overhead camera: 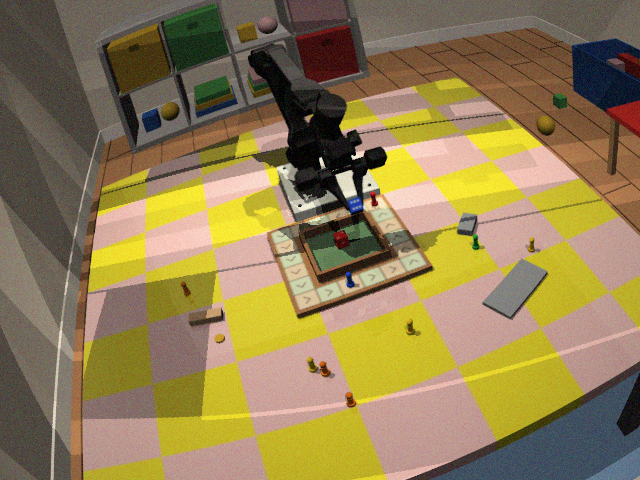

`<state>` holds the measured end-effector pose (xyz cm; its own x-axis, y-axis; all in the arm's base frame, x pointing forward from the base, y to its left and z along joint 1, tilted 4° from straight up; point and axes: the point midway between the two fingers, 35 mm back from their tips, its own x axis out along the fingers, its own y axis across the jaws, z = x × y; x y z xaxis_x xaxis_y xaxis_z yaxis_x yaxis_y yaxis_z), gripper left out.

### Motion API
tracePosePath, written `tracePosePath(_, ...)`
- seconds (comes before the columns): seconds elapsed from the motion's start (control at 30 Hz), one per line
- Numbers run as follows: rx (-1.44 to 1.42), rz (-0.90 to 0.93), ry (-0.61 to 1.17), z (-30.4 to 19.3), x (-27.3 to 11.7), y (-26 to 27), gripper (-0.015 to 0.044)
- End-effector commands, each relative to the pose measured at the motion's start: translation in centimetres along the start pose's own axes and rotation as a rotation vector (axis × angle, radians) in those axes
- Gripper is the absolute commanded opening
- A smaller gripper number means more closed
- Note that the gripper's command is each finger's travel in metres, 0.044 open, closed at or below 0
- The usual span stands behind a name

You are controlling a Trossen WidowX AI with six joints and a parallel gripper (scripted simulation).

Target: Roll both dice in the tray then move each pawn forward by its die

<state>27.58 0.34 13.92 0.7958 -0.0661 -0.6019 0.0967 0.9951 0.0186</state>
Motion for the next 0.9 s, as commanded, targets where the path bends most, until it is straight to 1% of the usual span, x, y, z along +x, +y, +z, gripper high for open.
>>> tracePosePath(0.0,-0.002,0.003,0.001,0.0,0.0,0.0,0.0000)
tracePosePath(0.17,-0.002,0.003,0.001,0.0,0.0,0.0,0.0000)
tracePosePath(0.47,-0.002,0.002,0.000,0.2,-0.1,0.1,0.0236)
tracePosePath(0.6,0.005,-0.003,-0.006,2.9,-2.5,0.0,0.0341)
tracePosePath(0.7,0.005,-0.004,-0.006,3.0,-2.7,0.0,0.0420)
tracePosePath(0.73,0.005,-0.004,-0.006,3.0,-2.7,0.0,0.0440)
tracePosePath(0.8,0.002,-0.004,0.028,3.0,-2.4,0.0,0.0440)
tracePosePath(0.87,-0.006,-0.007,0.123,2.8,-1.8,0.1,0.0440)
